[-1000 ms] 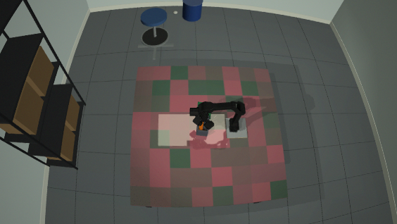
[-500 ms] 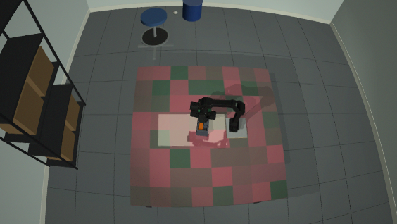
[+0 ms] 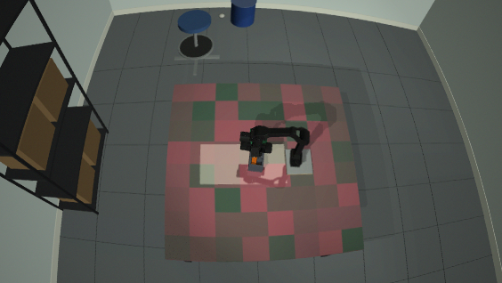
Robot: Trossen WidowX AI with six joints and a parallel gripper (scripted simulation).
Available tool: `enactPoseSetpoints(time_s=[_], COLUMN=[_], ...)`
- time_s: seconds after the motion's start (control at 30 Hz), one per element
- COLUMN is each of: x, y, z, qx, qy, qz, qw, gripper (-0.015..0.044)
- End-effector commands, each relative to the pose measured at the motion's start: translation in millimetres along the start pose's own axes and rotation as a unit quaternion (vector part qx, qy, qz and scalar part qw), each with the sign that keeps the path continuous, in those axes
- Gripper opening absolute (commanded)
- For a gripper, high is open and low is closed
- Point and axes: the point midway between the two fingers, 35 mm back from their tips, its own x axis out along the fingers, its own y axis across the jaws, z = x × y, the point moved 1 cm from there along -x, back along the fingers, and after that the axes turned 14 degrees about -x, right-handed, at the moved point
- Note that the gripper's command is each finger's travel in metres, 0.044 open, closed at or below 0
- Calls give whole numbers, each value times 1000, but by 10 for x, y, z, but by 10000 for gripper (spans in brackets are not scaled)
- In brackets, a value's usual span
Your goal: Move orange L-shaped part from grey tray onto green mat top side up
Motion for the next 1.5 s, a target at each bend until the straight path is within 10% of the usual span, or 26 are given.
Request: enactPoseSetpoints(time_s=[0.0, 0.77, 0.93, 1.47], x=[65, 433, 395, 395], y=[5, 16, 8, 8], z=[-3, -1, 1, 1], qx=[-2, -2, -1, -1], qy=[1, 1, 0, 0], qz=[2, 2, 1, 1], qw=[1000, 1000, 1000, 1000], gripper=[280, 280, 149, 0])
